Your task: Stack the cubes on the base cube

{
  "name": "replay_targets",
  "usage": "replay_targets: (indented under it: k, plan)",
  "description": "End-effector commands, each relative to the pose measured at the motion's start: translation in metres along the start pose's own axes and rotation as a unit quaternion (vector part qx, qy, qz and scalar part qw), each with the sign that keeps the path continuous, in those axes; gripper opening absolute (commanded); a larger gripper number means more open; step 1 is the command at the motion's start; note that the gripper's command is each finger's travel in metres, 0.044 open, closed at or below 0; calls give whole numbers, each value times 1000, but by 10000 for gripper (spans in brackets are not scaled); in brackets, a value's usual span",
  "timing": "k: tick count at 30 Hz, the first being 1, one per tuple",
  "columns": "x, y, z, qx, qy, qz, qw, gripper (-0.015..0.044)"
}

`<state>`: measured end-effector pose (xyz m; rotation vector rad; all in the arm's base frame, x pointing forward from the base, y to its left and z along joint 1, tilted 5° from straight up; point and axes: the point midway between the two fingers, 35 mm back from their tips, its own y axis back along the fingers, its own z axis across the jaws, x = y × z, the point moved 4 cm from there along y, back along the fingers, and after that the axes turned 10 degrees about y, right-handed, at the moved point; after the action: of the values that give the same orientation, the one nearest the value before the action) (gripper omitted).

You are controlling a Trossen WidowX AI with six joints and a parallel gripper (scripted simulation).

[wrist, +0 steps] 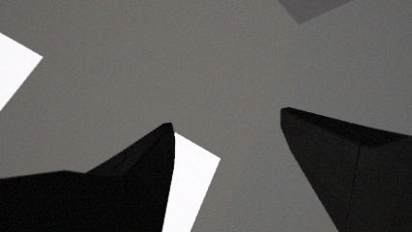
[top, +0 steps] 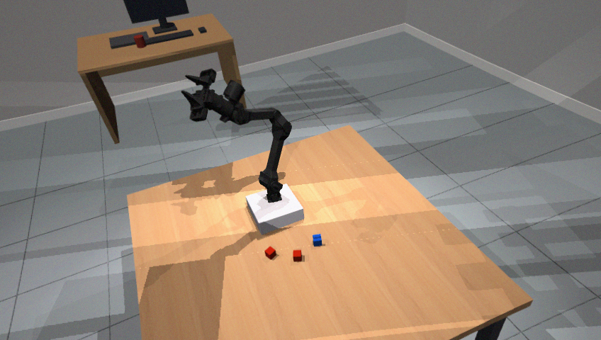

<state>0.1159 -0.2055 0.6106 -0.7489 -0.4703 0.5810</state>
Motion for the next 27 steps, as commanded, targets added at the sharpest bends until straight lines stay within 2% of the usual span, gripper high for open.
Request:
replay_targets:
  k: [1, 14, 27]
  plan:
    - [1, -3, -38, 63, 55, 4, 996, 265]
    - [16, 10, -145, 243, 233, 74, 939, 265]
    - [42, 53, -240, 373, 390, 227, 811, 265]
